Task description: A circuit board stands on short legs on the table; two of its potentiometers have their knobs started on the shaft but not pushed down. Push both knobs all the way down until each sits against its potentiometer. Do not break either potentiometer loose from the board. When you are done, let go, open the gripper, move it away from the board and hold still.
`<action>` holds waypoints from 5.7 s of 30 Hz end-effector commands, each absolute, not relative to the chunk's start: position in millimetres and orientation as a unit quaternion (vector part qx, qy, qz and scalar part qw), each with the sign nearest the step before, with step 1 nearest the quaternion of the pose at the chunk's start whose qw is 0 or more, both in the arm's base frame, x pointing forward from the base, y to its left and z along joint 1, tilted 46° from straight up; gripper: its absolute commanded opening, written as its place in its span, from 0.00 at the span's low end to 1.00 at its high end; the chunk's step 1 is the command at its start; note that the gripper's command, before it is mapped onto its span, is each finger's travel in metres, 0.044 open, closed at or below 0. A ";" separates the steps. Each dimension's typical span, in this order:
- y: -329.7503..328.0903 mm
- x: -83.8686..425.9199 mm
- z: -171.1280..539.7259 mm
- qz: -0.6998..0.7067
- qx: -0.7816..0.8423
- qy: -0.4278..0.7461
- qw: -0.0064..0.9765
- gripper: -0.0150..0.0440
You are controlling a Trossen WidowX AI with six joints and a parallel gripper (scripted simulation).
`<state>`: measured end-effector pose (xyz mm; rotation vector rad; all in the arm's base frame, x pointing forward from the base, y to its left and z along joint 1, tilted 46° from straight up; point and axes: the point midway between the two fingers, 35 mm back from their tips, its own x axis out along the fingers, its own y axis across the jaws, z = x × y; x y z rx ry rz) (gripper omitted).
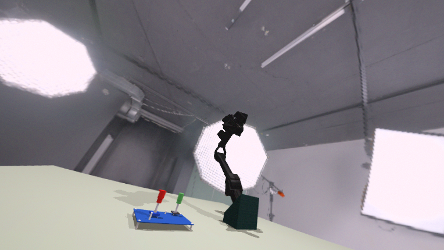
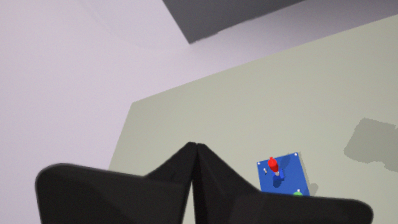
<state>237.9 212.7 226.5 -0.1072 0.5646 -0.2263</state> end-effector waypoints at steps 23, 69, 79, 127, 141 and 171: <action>96.5 307.6 126.9 -0.210 -0.307 0.526 0.764 0.25; -32.9 301.1 34.9 -0.178 -0.346 0.732 0.558 0.25; -35.6 300.5 32.3 -0.178 -0.346 0.732 0.558 0.25; -38.8 299.9 29.3 -0.178 -0.347 0.732 0.558 0.25; -44.1 298.8 24.1 -0.179 -0.347 0.732 0.558 0.25; -53.5 297.0 15.2 -0.179 -0.347 0.732 0.558 0.25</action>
